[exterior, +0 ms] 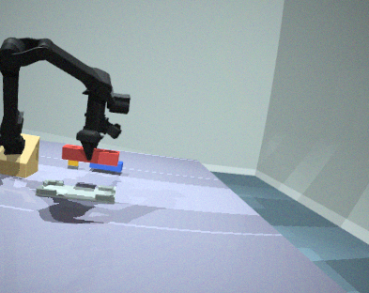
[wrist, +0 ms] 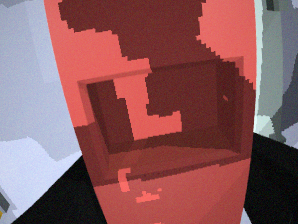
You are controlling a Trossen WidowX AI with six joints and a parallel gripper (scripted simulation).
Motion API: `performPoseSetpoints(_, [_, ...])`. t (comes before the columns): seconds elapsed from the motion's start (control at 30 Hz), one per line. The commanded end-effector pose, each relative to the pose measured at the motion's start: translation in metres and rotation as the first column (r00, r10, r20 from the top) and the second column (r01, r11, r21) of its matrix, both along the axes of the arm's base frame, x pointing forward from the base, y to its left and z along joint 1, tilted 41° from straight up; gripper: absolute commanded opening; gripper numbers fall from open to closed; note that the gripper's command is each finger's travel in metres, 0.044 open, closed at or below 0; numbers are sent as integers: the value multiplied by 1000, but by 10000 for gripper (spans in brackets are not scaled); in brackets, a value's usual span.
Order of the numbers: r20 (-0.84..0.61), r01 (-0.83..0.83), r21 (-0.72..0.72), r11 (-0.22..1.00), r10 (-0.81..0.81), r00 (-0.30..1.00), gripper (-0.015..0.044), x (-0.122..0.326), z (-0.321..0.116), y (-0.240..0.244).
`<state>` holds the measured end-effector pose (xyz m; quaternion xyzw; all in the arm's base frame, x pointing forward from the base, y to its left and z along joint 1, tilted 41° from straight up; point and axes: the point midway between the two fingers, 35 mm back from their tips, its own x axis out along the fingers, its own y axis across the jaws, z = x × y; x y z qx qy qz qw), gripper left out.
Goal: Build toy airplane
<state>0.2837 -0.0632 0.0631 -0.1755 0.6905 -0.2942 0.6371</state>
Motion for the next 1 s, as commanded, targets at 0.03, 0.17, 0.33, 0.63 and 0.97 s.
performPoseSetpoints(0.03, [-2,-14,-5,1000,14,1000,0,-3,7,-16])
performPoseSetpoints(0.17, [-8,-20,-9,1000,20,1000,0,-6,11,-28])
performPoseSetpoints(0.33, [-16,-27,-14,1000,26,1000,0,-10,16,-43])
performPoseSetpoints(0.63, [-33,-37,-27,999,36,999,0,-20,26,-69])
performPoseSetpoints(0.97, [-37,-39,-29,999,38,999,184,-22,27,-73])
